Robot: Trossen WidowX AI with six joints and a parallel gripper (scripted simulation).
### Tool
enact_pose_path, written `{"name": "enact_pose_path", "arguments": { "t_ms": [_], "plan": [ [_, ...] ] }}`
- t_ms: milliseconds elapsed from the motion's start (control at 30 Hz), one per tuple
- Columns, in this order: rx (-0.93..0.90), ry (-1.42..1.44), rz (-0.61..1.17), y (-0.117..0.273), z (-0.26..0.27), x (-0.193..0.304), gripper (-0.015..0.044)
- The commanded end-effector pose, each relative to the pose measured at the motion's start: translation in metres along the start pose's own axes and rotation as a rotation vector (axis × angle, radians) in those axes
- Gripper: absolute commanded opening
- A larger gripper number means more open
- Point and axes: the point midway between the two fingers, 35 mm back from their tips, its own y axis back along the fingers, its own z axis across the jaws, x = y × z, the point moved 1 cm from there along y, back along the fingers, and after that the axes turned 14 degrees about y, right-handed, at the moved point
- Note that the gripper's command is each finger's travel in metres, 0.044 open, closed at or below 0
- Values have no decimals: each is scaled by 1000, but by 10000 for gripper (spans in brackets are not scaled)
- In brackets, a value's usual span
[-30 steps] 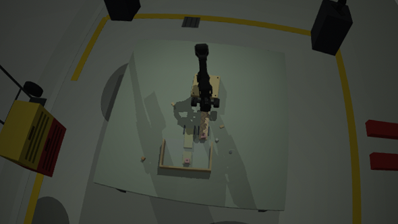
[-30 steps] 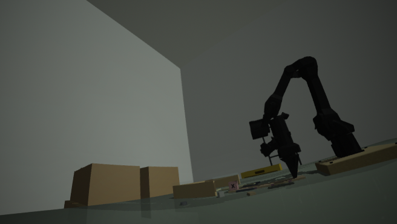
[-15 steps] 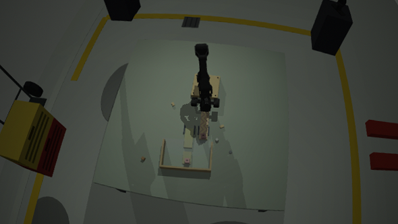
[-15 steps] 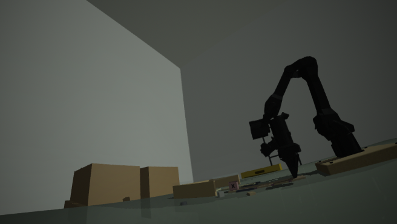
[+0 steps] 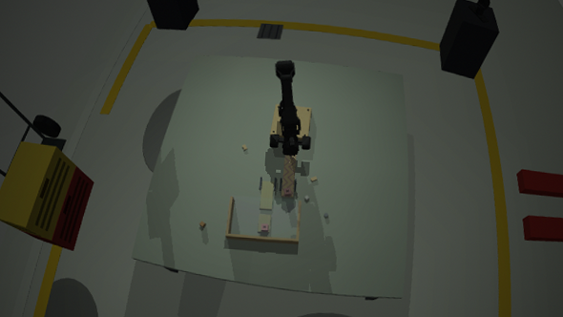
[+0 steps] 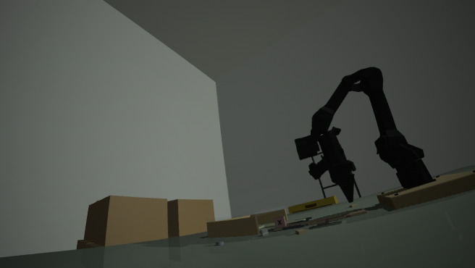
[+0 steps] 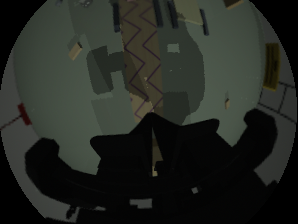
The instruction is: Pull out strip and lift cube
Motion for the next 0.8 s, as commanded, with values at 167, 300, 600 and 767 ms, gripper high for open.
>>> {"name": "enact_pose_path", "arguments": {
  "t_ms": [167, 300, 600, 767],
  "plan": [
    [-2, 139, -5, 12, -5, -20, 105],
    [-2, 153, -6, 12, -8, -29, 210],
    [-1, 153, -8, 14, -15, -57, 440],
    [-1, 153, -9, 15, -19, -70, 440]
  ]
}}
